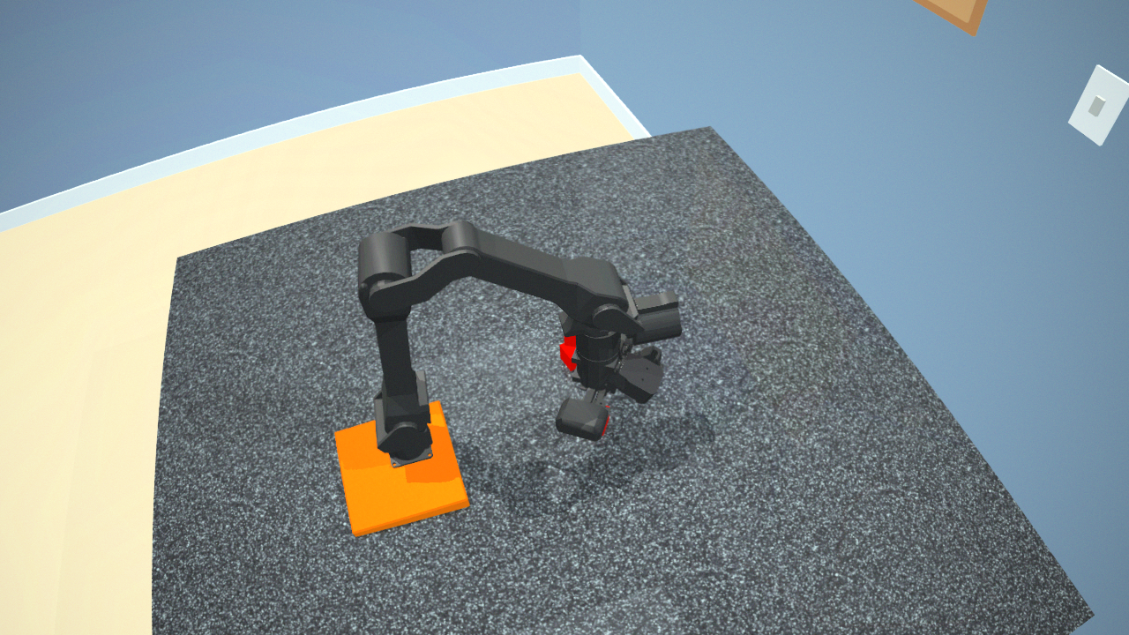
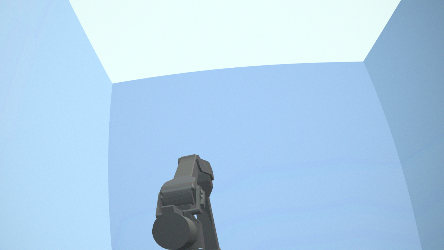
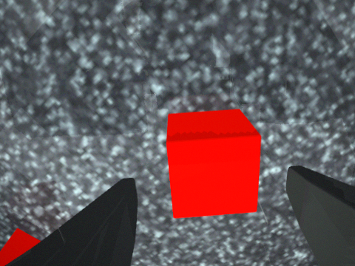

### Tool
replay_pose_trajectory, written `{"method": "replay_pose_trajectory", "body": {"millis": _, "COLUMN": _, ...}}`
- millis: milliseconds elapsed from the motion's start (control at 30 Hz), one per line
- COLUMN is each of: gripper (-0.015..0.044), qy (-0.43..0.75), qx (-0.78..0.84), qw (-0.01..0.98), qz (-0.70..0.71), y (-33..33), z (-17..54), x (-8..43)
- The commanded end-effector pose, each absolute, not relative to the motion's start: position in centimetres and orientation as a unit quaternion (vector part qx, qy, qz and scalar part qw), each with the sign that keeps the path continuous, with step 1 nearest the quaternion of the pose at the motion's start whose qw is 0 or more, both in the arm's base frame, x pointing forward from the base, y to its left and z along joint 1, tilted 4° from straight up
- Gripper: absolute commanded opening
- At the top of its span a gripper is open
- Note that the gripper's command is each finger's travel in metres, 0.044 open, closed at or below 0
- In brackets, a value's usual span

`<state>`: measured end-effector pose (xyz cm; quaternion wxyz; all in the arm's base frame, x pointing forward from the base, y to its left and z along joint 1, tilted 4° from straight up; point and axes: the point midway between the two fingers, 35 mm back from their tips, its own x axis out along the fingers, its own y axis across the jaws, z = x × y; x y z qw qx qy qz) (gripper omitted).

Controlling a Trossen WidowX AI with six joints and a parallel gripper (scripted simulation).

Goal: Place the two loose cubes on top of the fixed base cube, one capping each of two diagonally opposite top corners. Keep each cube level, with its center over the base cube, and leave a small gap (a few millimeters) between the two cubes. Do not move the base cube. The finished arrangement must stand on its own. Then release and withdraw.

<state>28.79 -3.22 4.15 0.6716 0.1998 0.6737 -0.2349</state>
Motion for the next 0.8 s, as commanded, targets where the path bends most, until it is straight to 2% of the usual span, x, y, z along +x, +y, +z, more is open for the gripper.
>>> {"method": "replay_pose_trajectory", "body": {"millis": 0, "gripper": 0.0265, "qy": 0.676, "qx": 0.197, "qw": 0.670, "qz": -0.235, "y": -3.3, "z": 3.2, "x": 28.6}}
{"method": "replay_pose_trajectory", "body": {"millis": 300, "gripper": 0.0265, "qy": 0.676, "qx": 0.197, "qw": 0.670, "qz": -0.235, "y": -3.4, "z": 2.0, "x": 28.6}}
{"method": "replay_pose_trajectory", "body": {"millis": 500, "gripper": 0.0107, "qy": 0.676, "qx": 0.197, "qw": 0.670, "qz": -0.235, "y": -3.4, "z": 2.0, "x": 28.6}}
{"method": "replay_pose_trajectory", "body": {"millis": 767, "gripper": 0.0105, "qy": 0.671, "qx": 0.208, "qw": 0.671, "qz": -0.238, "y": -2.9, "z": 2.5, "x": 28.9}}
